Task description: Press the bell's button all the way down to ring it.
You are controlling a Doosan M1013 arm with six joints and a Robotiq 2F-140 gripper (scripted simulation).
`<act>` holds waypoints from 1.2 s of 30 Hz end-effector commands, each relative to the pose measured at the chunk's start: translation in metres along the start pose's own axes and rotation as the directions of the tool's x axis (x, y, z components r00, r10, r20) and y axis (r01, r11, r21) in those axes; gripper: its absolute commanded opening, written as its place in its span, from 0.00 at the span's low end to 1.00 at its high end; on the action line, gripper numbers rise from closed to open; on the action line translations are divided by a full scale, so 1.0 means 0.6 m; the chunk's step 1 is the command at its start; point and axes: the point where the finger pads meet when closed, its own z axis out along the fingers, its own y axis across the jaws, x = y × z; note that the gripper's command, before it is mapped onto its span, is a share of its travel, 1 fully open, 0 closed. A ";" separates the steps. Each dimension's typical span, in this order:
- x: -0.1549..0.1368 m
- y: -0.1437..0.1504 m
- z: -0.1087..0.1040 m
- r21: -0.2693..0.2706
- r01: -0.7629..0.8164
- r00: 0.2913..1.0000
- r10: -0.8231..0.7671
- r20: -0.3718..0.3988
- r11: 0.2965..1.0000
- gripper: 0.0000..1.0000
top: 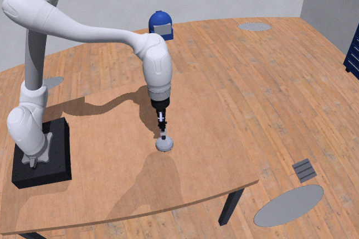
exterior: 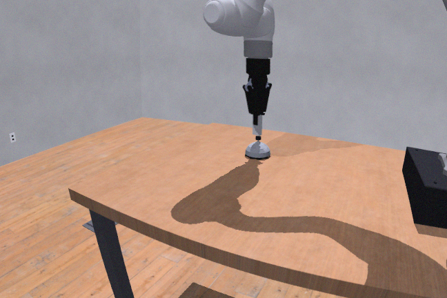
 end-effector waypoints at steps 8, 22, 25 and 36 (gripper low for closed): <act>0.000 0.000 0.014 0.000 0.000 1.000 0.000 0.000 1.000 0.00; 0.000 0.000 0.016 0.000 0.000 1.000 0.000 0.000 1.000 0.00; 0.000 0.000 0.016 0.000 0.000 1.000 0.000 0.000 1.000 0.00; 0.000 0.000 0.016 0.000 0.000 1.000 0.000 0.000 1.000 0.00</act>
